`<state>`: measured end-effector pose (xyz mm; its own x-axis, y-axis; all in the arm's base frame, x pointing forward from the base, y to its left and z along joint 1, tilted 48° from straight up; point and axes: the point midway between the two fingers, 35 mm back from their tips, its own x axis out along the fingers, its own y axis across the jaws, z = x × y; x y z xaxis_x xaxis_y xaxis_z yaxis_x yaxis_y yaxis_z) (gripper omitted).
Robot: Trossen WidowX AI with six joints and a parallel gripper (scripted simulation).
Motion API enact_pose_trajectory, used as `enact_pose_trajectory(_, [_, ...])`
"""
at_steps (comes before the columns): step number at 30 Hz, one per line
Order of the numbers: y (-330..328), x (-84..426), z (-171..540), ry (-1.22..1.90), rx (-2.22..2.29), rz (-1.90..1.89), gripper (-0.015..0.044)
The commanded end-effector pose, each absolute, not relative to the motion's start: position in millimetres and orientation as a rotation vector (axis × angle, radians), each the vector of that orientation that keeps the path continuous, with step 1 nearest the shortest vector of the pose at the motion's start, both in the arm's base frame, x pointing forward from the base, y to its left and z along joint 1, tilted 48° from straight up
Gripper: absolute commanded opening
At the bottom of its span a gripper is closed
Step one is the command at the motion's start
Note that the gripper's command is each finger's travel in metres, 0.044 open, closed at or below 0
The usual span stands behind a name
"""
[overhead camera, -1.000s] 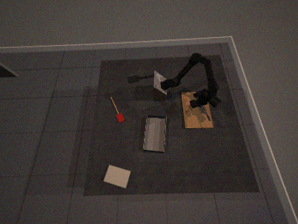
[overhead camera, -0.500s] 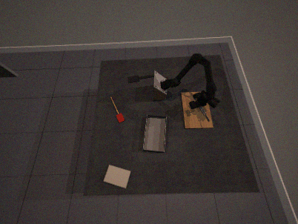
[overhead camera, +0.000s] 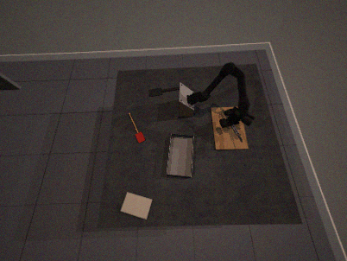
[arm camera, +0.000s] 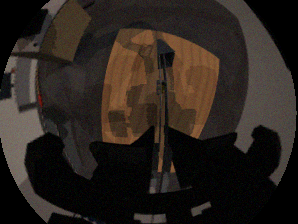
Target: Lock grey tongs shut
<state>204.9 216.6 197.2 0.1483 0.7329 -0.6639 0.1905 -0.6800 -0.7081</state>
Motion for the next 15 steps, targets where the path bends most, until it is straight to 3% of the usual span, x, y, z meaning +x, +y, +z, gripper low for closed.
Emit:
enact_pose_trajectory(1, [219.8,205.1,193.7,-0.871,-1.969,1.552,-0.0150])
enact_pose_trajectory(6, [219.8,205.1,193.7,-0.871,-1.969,1.552,-0.0150])
enact_pose_trajectory(15, [219.5,204.5,194.5,-0.879,-1.967,1.554,0.0086])
